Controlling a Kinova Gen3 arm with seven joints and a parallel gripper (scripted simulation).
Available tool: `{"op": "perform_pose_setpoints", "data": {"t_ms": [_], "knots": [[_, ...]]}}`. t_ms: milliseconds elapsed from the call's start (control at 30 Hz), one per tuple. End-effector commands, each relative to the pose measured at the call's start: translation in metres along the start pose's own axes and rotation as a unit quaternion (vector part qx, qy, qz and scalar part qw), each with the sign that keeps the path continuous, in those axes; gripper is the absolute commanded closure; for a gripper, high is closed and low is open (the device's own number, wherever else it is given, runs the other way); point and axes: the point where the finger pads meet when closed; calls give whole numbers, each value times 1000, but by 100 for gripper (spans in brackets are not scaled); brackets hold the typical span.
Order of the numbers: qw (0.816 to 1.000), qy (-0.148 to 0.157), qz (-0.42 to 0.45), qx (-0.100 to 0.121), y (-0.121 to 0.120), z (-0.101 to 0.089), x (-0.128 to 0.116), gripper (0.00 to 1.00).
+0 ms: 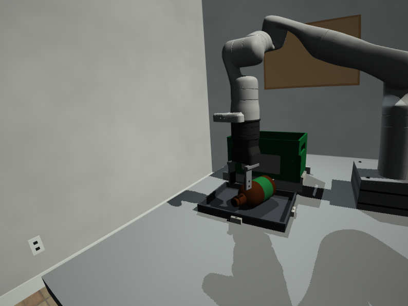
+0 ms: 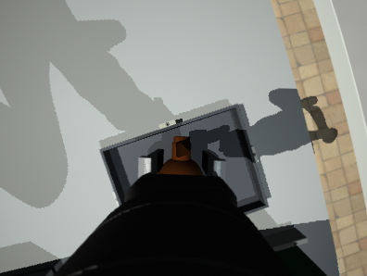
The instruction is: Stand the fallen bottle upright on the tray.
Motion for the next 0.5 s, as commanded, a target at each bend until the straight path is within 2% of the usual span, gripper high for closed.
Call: {"op": "perform_pose_setpoints", "data": {"t_ms": [0,467], "knots": [[1000,-1,-1,2,-3,6,0,0],[1000,-1,-1,2,-3,14,0,0]]}}
Point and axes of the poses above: the point where the finger pads meet when closed, its own z axis out along the fingers, its own y axis across the jaws, x = y × z, and after that the axes turned 14 degrees about z, right-handed
